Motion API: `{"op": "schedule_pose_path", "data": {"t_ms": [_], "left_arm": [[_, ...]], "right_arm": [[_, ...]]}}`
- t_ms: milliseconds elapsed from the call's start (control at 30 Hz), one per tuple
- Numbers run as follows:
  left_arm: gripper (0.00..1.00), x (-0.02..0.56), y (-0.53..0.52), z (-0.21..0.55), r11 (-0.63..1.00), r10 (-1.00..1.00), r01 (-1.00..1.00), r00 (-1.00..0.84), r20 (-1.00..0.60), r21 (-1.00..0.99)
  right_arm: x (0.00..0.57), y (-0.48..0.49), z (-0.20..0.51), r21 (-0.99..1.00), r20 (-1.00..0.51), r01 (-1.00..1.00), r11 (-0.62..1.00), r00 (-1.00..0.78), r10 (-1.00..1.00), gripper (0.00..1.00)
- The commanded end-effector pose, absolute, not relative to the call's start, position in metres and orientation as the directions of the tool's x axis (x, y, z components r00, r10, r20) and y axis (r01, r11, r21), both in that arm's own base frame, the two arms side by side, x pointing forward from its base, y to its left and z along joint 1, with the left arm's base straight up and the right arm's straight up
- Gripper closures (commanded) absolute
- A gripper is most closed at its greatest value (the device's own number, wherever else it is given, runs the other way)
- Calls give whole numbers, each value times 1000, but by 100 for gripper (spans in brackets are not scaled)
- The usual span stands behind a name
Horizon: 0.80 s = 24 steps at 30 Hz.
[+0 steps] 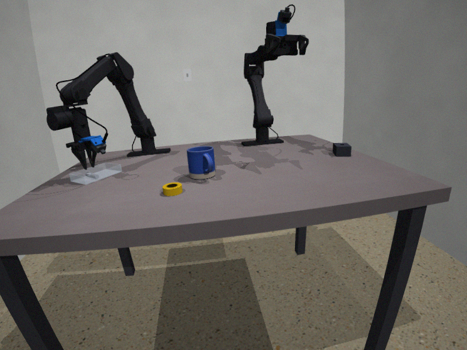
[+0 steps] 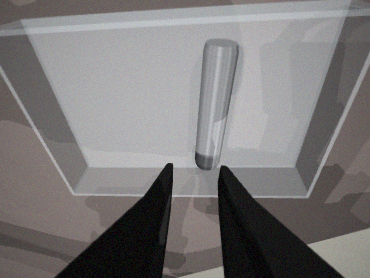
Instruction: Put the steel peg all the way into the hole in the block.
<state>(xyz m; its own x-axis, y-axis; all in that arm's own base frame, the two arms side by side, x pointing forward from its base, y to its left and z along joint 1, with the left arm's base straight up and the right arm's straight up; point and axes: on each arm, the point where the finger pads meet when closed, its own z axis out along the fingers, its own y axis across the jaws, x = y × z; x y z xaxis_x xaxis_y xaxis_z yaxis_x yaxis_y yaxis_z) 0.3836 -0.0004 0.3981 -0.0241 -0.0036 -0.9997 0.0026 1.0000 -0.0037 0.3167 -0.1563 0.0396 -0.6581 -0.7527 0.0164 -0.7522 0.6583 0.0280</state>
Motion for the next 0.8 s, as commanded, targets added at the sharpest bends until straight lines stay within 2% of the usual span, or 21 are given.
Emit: {"op": "schedule_pose_path", "data": {"t_ms": [0,767], "left_arm": [[0,382,1,407,1000,0,0,0,-1000,0],[0,382,1,407,1000,0,0,0,-1000,0]], "right_arm": [[323,-159,39,3,-4,-757,654,-654,-757,72],[324,-160,12,-9,-11,-757,653,-653,-757,72]]}}
